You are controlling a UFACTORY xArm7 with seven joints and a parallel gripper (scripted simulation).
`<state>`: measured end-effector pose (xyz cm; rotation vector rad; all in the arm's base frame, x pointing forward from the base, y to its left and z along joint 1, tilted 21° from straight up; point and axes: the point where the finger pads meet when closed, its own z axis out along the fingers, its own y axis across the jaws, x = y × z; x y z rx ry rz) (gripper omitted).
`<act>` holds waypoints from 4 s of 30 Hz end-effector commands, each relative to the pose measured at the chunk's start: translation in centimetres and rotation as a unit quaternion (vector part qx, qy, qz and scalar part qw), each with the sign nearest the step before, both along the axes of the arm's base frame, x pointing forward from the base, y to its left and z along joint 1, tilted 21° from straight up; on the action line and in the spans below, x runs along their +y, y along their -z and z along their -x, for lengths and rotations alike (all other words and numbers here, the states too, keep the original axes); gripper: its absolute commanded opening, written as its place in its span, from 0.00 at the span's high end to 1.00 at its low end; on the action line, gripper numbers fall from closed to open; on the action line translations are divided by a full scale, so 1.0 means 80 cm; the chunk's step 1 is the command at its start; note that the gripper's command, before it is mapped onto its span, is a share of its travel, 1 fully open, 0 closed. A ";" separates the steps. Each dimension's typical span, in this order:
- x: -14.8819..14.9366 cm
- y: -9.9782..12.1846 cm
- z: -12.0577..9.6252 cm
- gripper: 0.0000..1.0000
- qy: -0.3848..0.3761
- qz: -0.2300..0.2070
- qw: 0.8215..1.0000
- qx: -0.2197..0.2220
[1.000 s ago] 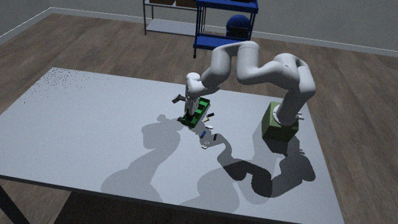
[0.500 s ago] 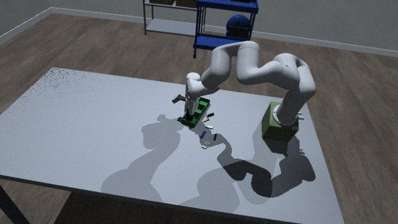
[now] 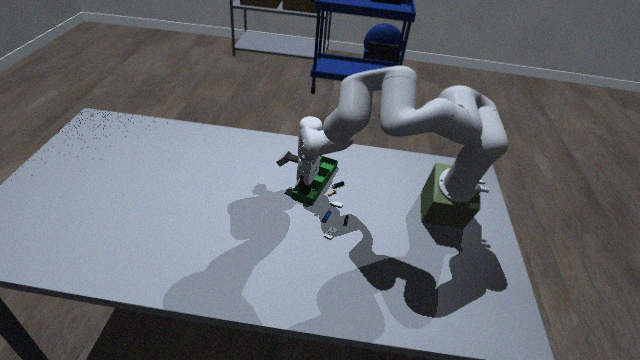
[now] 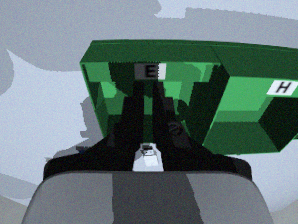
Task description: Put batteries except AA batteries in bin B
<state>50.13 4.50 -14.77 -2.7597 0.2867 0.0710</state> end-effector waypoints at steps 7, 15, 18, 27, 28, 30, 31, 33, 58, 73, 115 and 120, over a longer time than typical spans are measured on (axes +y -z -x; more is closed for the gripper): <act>-0.007 -0.014 -0.002 0.93 0.001 0.001 1.000 -0.002; -0.010 -0.024 -0.003 0.93 0.001 0.001 1.000 -0.002; -0.012 -0.028 -0.003 0.93 0.001 0.001 1.000 -0.002; -0.021 -0.051 -0.003 0.93 0.001 0.001 1.000 -0.002; -0.023 -0.055 -0.003 0.93 0.001 0.001 1.000 -0.002; -0.023 -0.055 -0.003 0.93 0.001 0.001 1.000 -0.002; -0.024 -0.060 -0.003 0.93 0.001 0.001 1.000 -0.002; -0.028 -0.069 -0.003 0.93 0.001 0.001 1.000 -0.002; -0.085 -0.217 -0.005 0.93 0.001 0.001 1.000 -0.002; -0.067 -0.205 0.018 0.77 0.071 0.001 0.997 0.025; 0.084 -0.112 0.212 0.77 0.514 0.003 0.832 0.209; 0.082 -0.111 0.209 0.77 0.582 0.006 0.782 0.225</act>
